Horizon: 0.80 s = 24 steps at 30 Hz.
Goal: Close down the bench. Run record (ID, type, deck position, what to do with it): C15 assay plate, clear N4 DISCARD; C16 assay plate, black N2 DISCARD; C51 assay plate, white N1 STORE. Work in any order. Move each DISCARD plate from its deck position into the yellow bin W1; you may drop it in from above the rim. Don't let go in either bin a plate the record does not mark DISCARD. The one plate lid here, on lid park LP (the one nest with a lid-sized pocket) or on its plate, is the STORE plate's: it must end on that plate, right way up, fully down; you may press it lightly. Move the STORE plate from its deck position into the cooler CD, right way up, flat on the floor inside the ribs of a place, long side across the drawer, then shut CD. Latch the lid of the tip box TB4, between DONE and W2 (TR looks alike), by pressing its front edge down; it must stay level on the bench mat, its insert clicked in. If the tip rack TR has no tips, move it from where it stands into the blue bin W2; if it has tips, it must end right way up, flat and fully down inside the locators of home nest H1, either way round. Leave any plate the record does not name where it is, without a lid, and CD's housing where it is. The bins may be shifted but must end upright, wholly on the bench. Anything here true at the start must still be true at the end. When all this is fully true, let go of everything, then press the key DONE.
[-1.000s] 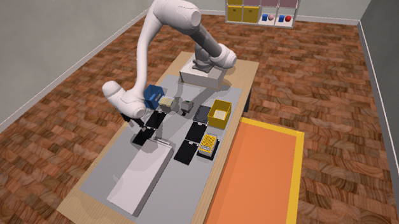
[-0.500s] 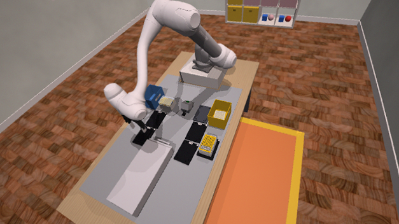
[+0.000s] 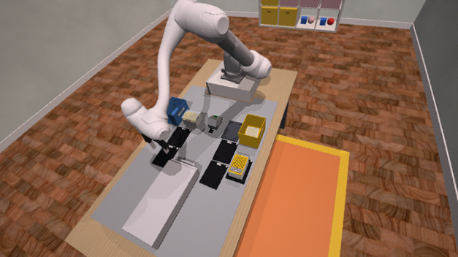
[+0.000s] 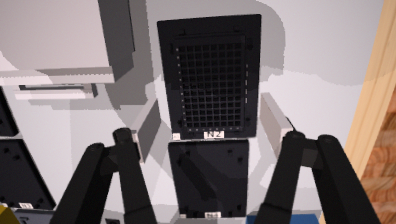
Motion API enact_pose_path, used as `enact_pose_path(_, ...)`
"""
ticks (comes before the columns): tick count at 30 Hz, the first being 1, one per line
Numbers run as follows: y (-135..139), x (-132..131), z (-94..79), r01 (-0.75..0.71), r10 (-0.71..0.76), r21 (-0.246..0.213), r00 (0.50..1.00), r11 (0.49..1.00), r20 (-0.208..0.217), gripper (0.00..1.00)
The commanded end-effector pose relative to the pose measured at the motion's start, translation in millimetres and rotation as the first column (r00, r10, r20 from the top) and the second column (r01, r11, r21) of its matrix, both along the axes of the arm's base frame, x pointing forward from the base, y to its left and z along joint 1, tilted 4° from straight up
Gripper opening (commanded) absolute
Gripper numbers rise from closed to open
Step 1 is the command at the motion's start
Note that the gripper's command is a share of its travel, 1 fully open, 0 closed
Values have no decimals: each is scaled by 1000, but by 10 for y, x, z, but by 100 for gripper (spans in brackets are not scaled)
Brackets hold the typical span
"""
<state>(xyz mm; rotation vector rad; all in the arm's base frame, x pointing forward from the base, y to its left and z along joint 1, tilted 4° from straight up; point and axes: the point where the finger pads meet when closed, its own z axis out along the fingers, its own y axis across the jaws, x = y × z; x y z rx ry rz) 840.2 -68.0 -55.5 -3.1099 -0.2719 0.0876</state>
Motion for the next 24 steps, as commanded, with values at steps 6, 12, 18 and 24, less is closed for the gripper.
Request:
enact_pose_path(6, -32, -26, -152, 0, 0, -1, 1000, 1000, -2, 66)
enact_pose_path(12, -31, -29, -205, 0, 0, -1, 1000, 1000, -2, 66)
enact_pose_path(18, -30, -34, -285, 0, 0, -1, 1000, 1000, -2, 66)
enact_pose_path(24, -29, -38, -352, 0, 0, -1, 1000, 1000, -2, 66)
